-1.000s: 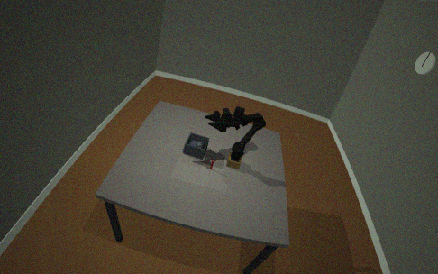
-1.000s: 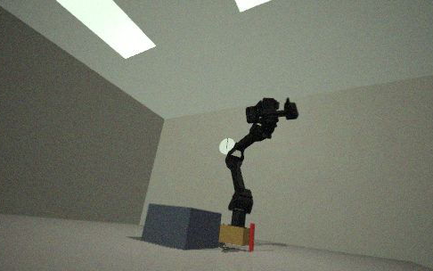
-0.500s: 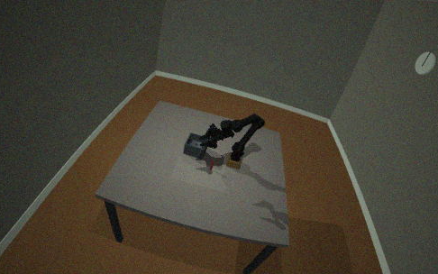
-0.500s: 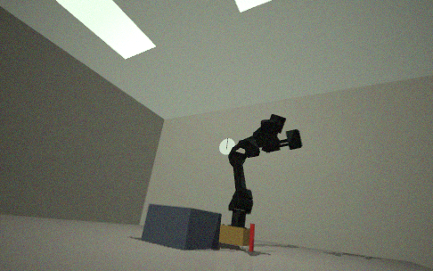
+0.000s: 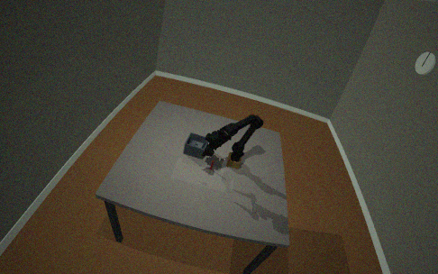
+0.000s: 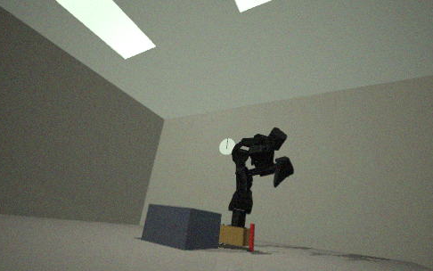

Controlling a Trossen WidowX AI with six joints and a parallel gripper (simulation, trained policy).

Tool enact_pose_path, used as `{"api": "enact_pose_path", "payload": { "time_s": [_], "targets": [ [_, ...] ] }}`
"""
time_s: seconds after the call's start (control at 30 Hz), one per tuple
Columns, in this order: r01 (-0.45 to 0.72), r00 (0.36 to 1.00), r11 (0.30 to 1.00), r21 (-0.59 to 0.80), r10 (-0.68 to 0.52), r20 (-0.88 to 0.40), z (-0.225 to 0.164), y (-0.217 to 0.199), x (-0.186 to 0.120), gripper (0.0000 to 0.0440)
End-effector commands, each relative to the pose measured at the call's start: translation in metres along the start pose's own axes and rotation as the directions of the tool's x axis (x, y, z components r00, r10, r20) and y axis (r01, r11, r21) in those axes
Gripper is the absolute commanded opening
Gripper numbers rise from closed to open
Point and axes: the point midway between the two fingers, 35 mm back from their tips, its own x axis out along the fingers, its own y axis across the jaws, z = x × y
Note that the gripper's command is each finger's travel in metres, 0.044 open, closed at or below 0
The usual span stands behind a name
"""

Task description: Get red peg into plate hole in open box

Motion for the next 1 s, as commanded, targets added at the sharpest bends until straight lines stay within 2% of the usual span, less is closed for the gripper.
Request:
{"api": "enact_pose_path", "payload": {
  "time_s": [0.0, 0.27, 0.5, 0.7, 0.97],
  "targets": [
    [0.092, 0.992, 0.994, 0.066, -0.086, -0.098, -0.019, -0.019, 0.010, 0.0440],
    [0.288, 0.936, 0.937, 0.196, -0.232, -0.264, -0.050, -0.052, 0.022, 0.0440],
    [0.413, 0.882, 0.864, 0.286, -0.302, -0.363, -0.072, -0.069, 0.033, 0.0440],
    [0.457, 0.862, 0.816, 0.353, -0.309, -0.401, -0.089, -0.077, 0.049, 0.0440],
    [0.458, 0.867, 0.773, 0.439, -0.279, -0.413, -0.109, -0.082, 0.074, 0.0440]
  ]
}}
